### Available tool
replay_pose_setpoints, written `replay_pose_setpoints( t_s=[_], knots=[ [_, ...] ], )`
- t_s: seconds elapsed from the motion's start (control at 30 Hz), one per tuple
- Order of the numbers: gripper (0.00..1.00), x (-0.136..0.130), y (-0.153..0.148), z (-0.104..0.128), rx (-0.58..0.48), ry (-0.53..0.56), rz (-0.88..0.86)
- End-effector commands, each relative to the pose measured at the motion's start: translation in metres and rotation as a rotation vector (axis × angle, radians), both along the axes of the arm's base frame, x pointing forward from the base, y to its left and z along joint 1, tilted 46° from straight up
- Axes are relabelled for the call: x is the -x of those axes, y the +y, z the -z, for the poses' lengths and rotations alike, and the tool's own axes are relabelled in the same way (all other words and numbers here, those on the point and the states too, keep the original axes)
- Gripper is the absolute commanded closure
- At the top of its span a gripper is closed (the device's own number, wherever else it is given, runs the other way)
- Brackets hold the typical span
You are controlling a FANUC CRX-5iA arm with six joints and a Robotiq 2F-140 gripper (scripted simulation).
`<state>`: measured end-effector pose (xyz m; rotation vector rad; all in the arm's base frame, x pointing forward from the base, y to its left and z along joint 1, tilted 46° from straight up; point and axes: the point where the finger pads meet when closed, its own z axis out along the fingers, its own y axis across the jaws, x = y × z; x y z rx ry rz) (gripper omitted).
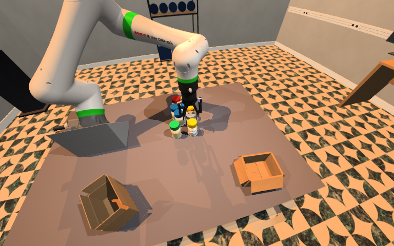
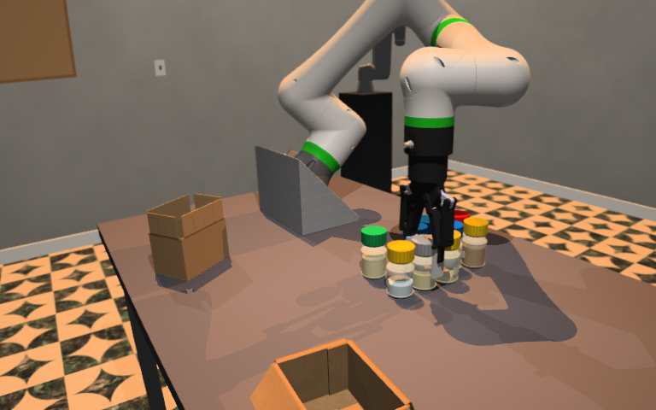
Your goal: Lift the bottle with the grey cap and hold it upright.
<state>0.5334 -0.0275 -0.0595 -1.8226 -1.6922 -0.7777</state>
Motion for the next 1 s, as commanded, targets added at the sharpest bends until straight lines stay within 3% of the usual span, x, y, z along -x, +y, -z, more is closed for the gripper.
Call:
replay_pose_setpoints(
  t_s=[0.0,0.77,0.8,0.97],
  knots=[
    [0.49,0.000,-0.005,-0.005,0.001,-0.001,0.001],
    [0.49,0.001,-0.021,-0.020,0.001,-0.001,0.001],
    [0.90,0.001,-0.021,-0.020,0.001,-0.001,0.001],
    [0.90,0.001,-0.021,-0.020,0.001,-0.001,0.001]
  ],
)
